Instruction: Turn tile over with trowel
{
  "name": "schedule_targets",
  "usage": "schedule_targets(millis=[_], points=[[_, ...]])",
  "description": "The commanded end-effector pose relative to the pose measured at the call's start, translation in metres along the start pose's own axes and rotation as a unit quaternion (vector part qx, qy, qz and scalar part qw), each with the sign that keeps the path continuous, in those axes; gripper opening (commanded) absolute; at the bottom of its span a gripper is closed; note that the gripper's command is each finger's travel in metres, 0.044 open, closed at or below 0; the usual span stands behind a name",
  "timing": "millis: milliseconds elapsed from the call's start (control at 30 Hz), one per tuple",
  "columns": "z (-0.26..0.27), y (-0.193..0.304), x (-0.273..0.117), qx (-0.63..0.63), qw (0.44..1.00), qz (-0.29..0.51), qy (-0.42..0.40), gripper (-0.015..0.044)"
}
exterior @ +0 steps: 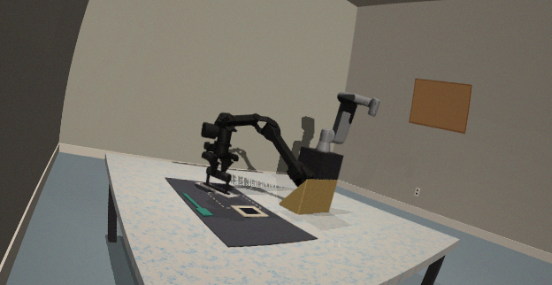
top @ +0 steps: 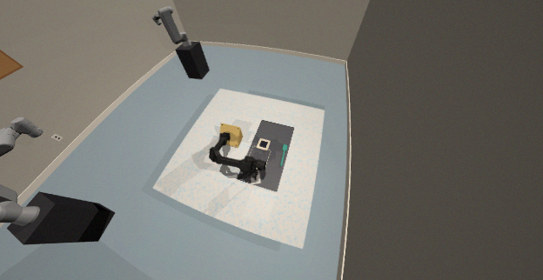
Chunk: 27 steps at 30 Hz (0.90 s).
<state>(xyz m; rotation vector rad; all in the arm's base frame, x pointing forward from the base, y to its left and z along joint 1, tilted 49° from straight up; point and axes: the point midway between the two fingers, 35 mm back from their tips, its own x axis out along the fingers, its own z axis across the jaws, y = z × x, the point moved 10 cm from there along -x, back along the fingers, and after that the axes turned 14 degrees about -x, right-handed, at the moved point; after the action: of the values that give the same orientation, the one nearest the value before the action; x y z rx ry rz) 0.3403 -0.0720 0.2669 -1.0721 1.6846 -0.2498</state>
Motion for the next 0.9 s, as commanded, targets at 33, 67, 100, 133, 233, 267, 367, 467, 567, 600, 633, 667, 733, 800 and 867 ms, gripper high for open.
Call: schedule_targets(millis=[33,67,100,133,233,267,367,467,567,600,633,667,733,800,867], points=[[0.000,0.000,-0.002,0.002,1.000,-0.001,0.000,0.0270],[0.001,0.000,-0.008,0.002,1.000,-0.001,-0.001,0.0270],[0.001,0.000,-0.017,0.002,1.000,-0.001,-0.001,0.0270],[0.001,0.000,-0.029,0.001,1.000,0.000,-0.001,0.0270],[0.000,0.000,-0.045,0.002,1.000,0.000,0.000,0.0270],[0.000,0.000,-0.045,0.002,1.000,0.000,0.000,0.0270],[0.000,0.000,-0.045,0.002,1.000,0.000,0.000,0.0270],[0.001,0.001,-0.045,-0.008,1.000,0.000,-0.002,0.0300],[0.002,0.001,-0.052,-0.026,1.000,0.000,0.001,0.0300],[0.002,0.001,-0.052,-0.026,1.000,0.000,0.001,0.0300],[0.001,0.001,-0.052,-0.026,1.000,0.002,-0.001,0.0300],[-0.001,0.000,-0.050,-0.025,1.000,0.007,-0.005,0.0300],[-0.007,-0.001,-0.044,-0.021,0.999,0.022,-0.023,0.0300],[-0.014,-0.002,-0.038,-0.017,0.998,0.037,-0.045,0.0300],[-0.022,-0.003,-0.032,-0.013,0.996,0.050,-0.068,0.0300]])
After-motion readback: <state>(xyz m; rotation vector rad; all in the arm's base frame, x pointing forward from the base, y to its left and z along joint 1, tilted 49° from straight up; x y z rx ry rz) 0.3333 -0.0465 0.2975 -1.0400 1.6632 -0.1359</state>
